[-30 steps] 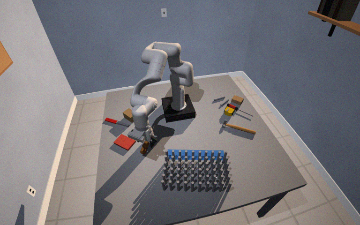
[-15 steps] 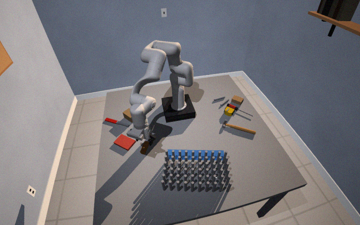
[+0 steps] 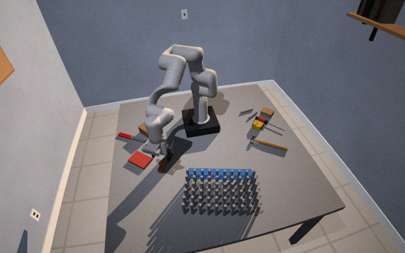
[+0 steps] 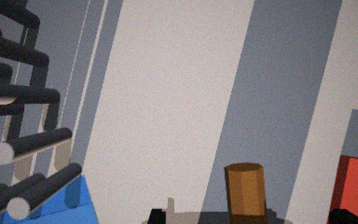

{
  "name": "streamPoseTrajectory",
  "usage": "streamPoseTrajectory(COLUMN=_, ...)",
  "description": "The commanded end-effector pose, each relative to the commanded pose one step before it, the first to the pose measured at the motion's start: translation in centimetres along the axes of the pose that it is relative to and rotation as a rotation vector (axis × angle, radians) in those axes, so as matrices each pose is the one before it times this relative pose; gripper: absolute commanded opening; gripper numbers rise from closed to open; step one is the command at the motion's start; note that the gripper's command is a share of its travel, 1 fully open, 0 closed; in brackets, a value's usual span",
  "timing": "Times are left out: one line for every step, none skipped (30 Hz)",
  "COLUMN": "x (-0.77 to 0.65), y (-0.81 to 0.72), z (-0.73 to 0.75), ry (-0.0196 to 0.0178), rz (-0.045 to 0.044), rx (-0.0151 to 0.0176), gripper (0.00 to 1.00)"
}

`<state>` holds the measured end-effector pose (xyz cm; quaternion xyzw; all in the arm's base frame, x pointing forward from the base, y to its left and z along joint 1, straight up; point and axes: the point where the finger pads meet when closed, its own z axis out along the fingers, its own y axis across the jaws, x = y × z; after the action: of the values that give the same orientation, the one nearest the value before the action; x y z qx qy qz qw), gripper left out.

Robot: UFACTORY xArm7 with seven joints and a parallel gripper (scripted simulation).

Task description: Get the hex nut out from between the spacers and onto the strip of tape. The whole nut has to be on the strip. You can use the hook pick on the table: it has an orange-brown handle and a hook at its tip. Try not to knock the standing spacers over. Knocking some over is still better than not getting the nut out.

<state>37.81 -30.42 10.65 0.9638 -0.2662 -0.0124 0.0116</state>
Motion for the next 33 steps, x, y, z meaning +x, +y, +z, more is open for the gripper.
streamPoseTrajectory(x=-0.567, y=0.798, z=0.331, ry=0.0051, rz=-0.0122, rx=0.00537, gripper=1.0)
streamPoseTrajectory(x=0.0, y=0.0, z=0.0, ry=0.0, rz=0.0, rx=0.0, gripper=1.0)
streamPoseTrajectory(x=0.0, y=0.0, z=0.0, ry=0.0, rz=0.0, rx=0.0, gripper=1.0)
streamPoseTrajectory(x=0.0, y=0.0, z=0.0, ry=0.0, rz=0.0, rx=0.0, gripper=1.0)
streamPoseTrajectory(x=0.0, y=0.0, z=0.0, ry=0.0, rz=0.0, rx=0.0, gripper=1.0)
streamPoseTrajectory(x=0.0, y=0.0, z=0.0, ry=0.0, rz=0.0, rx=0.0, gripper=1.0)
streamPoseTrajectory(x=-0.697, y=0.685, z=0.469, ry=0.00378, rz=-0.01752, rx=0.00621, gripper=1.0)
streamPoseTrajectory(x=0.0, y=0.0, z=0.0, ry=0.0, rz=0.0, rx=0.0, gripper=1.0)
streamPoseTrajectory(x=0.0, y=0.0, z=0.0, ry=0.0, rz=0.0, rx=0.0, gripper=1.0)
streamPoseTrajectory(x=0.0, y=0.0, z=0.0, ry=0.0, rz=0.0, rx=0.0, gripper=1.0)
streamPoseTrajectory(x=0.0, y=0.0, z=0.0, ry=0.0, rz=0.0, rx=0.0, gripper=1.0)
streamPoseTrajectory(x=0.0, y=0.0, z=0.0, ry=0.0, rz=0.0, rx=0.0, gripper=1.0)
streamPoseTrajectory(x=0.0, y=0.0, z=0.0, ry=0.0, rz=0.0, rx=0.0, gripper=1.0)
streamPoseTrajectory(x=0.0, y=0.0, z=0.0, ry=0.0, rz=0.0, rx=0.0, gripper=1.0)
streamPoseTrajectory(x=-0.642, y=0.575, z=0.402, ry=0.00356, rz=-0.01519, rx=0.00514, gripper=1.0)
streamPoseTrajectory(x=0.0, y=0.0, z=0.0, ry=0.0, rz=0.0, rx=0.0, gripper=1.0)
streamPoseTrajectory(x=0.0, y=0.0, z=0.0, ry=0.0, rz=0.0, rx=0.0, gripper=1.0)
streamPoseTrajectory(x=0.0, y=0.0, z=0.0, ry=0.0, rz=0.0, rx=0.0, gripper=1.0)
streamPoseTrajectory(x=0.0, y=0.0, z=0.0, ry=0.0, rz=0.0, rx=0.0, gripper=1.0)
streamPoseTrajectory(x=0.0, y=0.0, z=0.0, ry=0.0, rz=0.0, rx=0.0, gripper=1.0)
streamPoseTrajectory(x=0.0, y=0.0, z=0.0, ry=0.0, rz=0.0, rx=0.0, gripper=1.0)
streamPoseTrajectory(x=0.0, y=0.0, z=0.0, ry=0.0, rz=0.0, rx=0.0, gripper=1.0)
streamPoseTrajectory(x=-0.574, y=0.475, z=0.339, ry=0.00322, rz=-0.01295, rx=0.00418, gripper=1.0)
streamPoseTrajectory(x=0.0, y=0.0, z=0.0, ry=0.0, rz=0.0, rx=0.0, gripper=1.0)
streamPoseTrajectory(x=0.0, y=0.0, z=0.0, ry=0.0, rz=0.0, rx=0.0, gripper=1.0)
streamPoseTrajectory(x=0.0, y=0.0, z=0.0, ry=0.0, rz=0.0, rx=0.0, gripper=1.0)
streamPoseTrajectory(x=0.0, y=0.0, z=0.0, ry=0.0, rz=0.0, rx=0.0, gripper=1.0)
streamPoseTrajectory(x=0.0, y=0.0, z=0.0, ry=0.0, rz=0.0, rx=0.0, gripper=1.0)
streamPoseTrajectory(x=0.0, y=0.0, z=0.0, ry=0.0, rz=0.0, rx=0.0, gripper=1.0)
streamPoseTrajectory(x=-0.498, y=0.384, z=0.28, ry=0.00282, rz=-0.0108, rx=0.00333, gripper=1.0)
streamPoseTrajectory(x=0.0, y=0.0, z=0.0, ry=0.0, rz=0.0, rx=0.0, gripper=1.0)
streamPoseTrajectory(x=0.0, y=0.0, z=0.0, ry=0.0, rz=0.0, rx=0.0, gripper=1.0)
streamPoseTrajectory(x=0.0, y=0.0, z=0.0, ry=0.0, rz=0.0, rx=0.0, gripper=1.0)
